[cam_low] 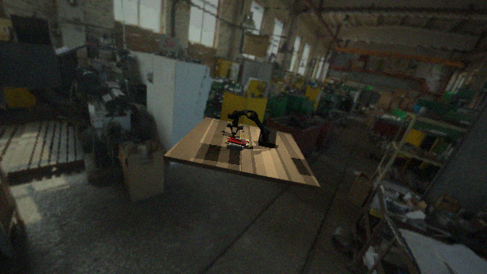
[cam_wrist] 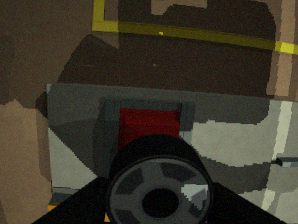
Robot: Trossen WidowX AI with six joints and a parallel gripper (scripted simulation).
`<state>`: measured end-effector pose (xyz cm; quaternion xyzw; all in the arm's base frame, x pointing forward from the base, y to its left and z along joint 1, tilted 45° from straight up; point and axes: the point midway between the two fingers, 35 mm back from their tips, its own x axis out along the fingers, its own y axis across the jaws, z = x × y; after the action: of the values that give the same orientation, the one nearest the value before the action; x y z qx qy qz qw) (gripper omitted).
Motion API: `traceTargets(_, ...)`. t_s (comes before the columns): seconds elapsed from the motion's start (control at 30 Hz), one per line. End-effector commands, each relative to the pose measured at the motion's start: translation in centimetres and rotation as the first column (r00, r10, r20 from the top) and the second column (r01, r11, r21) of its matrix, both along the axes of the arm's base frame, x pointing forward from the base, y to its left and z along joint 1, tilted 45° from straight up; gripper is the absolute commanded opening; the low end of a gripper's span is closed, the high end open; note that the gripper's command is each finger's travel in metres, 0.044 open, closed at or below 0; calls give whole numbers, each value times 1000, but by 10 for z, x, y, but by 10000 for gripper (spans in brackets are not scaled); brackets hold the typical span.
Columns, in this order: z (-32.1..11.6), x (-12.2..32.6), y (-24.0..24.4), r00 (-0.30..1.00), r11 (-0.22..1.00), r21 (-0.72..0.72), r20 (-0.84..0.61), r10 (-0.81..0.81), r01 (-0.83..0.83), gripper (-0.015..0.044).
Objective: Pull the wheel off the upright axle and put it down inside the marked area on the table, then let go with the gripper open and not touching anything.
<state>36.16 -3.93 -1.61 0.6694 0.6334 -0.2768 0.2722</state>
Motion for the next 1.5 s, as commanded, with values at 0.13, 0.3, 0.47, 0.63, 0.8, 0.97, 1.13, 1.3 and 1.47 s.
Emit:
traceTargets(0.13,4,1,-6,1000,1000,-6,9,-6,6,0)
traceTargets(0.3,6,1,-7,1000,1000,-6,9,-6,6,0)
traceTargets(0.47,7,0,-9,1000,1000,-6,9,-7,7,0)
traceTargets(0.63,8,0,-10,1000,1000,-6,9,-8,8,0)
traceTargets(0.8,9,0,-11,1000,1000,-6,9,-8,9,0)
traceTargets(0.97,10,0,-12,1000,1000,-5,9,-9,9,0)
traceTargets(1.13,12,0,-13,1000,1000,-5,9,-10,10,0)
traceTargets(1.3,15,-1,-16,1000,1000,-6,9,-10,10,0)
traceTargets(1.47,30,-3,-30,1000,1000,-7,9,-10,10,0)
